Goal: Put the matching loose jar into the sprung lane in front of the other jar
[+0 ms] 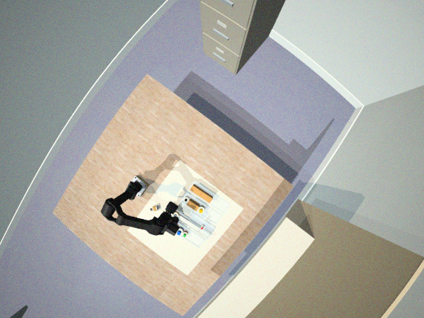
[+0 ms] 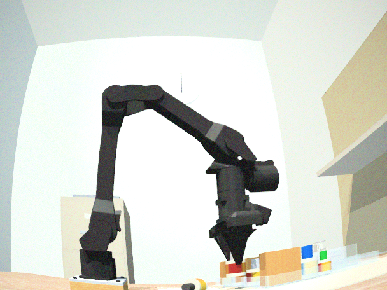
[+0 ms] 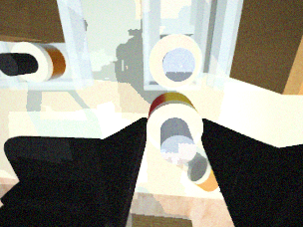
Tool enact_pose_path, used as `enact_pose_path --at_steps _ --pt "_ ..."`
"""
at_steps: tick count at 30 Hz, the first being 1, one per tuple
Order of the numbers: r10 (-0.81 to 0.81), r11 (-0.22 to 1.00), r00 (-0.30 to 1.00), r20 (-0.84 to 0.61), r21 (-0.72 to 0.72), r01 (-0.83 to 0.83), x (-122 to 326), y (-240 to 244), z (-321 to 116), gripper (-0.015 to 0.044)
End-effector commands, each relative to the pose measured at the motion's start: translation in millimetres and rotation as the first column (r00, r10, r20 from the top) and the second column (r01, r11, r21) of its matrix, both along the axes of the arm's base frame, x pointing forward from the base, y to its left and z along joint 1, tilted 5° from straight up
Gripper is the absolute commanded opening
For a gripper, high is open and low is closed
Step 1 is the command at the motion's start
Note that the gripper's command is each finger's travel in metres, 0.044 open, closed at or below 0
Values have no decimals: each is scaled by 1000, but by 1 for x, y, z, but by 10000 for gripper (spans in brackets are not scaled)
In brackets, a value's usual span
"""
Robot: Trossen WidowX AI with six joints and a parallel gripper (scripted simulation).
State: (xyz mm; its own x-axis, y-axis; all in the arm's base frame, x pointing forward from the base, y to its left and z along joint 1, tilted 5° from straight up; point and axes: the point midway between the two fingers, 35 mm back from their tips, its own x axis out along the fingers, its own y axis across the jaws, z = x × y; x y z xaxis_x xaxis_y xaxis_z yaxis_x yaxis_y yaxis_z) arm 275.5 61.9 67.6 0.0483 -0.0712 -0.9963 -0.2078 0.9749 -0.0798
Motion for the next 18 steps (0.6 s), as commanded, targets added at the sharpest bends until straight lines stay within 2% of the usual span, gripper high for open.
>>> enact_pose_path --at_steps 1,18 --pt "5 1000 1000 -6 -6 -5 2 0 -2 0" --pt "5 1000 1000 -5 -6 -5 9 1 -2 0"
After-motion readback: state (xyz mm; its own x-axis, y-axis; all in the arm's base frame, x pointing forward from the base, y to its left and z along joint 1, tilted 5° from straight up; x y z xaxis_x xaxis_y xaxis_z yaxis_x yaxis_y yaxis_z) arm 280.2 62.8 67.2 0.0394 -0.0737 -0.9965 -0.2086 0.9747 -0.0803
